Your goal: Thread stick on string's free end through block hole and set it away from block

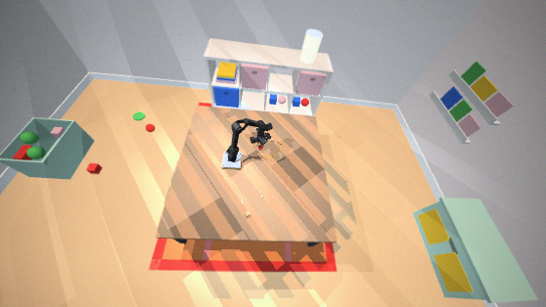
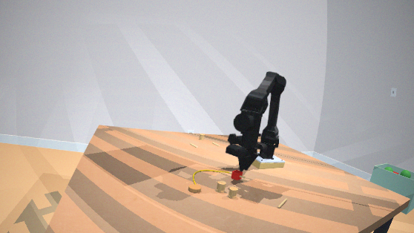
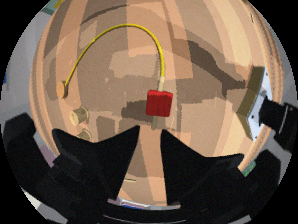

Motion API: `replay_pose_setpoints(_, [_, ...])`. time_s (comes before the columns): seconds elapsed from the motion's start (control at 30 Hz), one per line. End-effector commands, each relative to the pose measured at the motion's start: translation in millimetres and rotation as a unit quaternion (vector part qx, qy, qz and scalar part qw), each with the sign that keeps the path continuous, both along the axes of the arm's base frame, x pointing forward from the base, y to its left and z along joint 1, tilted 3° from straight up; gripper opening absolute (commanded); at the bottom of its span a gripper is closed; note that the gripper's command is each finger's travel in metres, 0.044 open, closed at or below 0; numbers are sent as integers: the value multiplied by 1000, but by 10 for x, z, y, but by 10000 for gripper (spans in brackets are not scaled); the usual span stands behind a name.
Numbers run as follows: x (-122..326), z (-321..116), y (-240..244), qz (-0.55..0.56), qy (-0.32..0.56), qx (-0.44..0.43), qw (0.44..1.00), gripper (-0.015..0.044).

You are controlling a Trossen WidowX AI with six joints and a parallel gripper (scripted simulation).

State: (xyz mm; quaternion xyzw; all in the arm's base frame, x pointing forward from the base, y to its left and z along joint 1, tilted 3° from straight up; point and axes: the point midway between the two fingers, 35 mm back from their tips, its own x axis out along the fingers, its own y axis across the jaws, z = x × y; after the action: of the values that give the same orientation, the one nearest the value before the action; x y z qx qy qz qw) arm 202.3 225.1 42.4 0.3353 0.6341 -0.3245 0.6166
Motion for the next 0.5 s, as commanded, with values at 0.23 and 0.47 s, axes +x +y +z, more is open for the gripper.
replay_pose_setpoints(0.23, [-28, -205, -13, -2, 4, -2, 1000, 122])
replay_pose_setpoints(0.47, [-40, -319, -21, -2, 5, -2, 1000, 122])
